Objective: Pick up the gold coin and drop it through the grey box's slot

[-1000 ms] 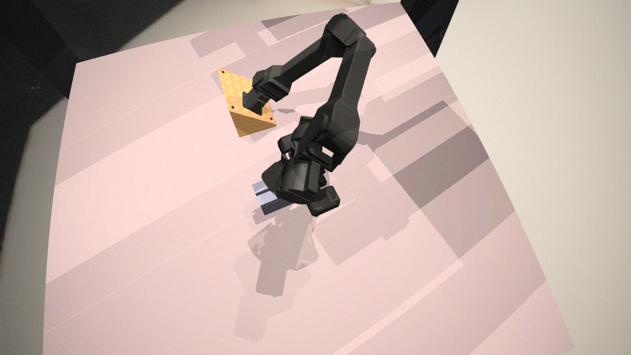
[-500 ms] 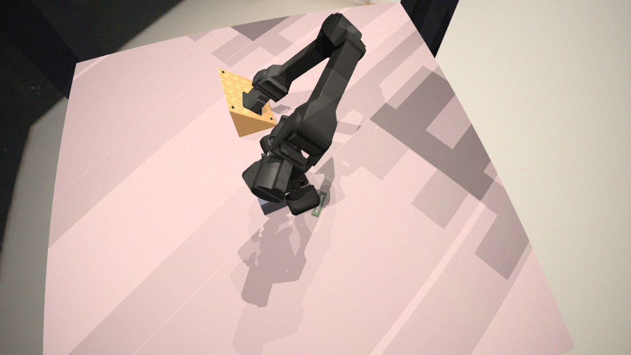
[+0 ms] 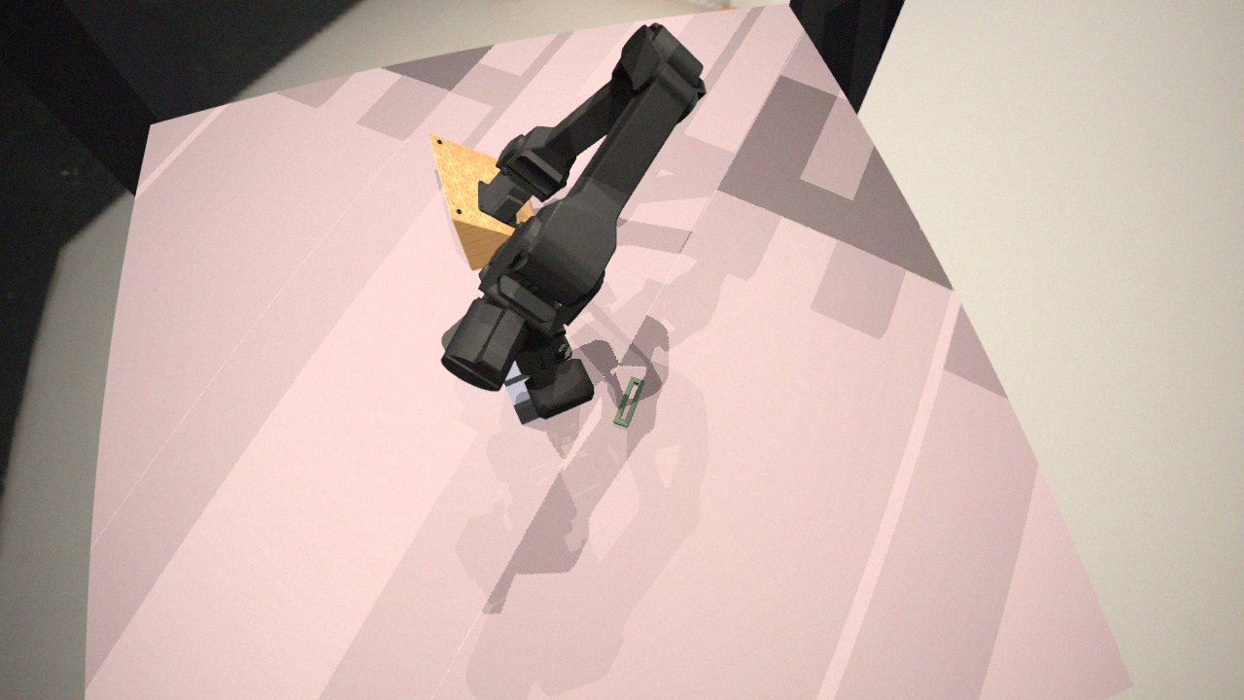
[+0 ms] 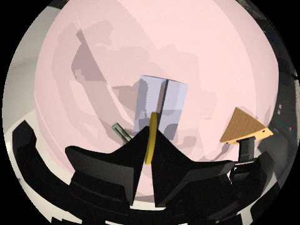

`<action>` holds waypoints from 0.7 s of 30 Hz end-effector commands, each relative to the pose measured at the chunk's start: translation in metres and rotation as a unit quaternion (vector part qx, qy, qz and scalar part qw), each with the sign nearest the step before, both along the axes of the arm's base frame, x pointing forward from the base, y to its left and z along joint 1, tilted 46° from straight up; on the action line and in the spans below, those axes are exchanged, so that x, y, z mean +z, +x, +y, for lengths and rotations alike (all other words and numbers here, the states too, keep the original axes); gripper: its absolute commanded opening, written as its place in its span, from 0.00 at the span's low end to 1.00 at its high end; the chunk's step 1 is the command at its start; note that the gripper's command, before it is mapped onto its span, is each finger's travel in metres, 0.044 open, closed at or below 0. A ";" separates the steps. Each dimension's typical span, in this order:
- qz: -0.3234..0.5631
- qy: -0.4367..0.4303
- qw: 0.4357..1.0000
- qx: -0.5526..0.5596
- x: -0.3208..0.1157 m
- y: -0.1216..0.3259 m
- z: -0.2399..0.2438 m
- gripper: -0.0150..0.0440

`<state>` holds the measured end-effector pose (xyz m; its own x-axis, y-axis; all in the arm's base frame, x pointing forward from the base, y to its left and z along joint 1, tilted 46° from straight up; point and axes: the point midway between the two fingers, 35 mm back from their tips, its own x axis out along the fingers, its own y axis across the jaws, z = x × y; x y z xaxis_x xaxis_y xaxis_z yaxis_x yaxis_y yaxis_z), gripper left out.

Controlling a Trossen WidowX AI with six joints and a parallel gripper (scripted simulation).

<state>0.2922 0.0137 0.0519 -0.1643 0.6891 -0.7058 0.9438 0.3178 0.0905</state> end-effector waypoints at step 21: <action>0.003 0.000 1.000 -0.002 -0.009 -0.006 -0.006 0.25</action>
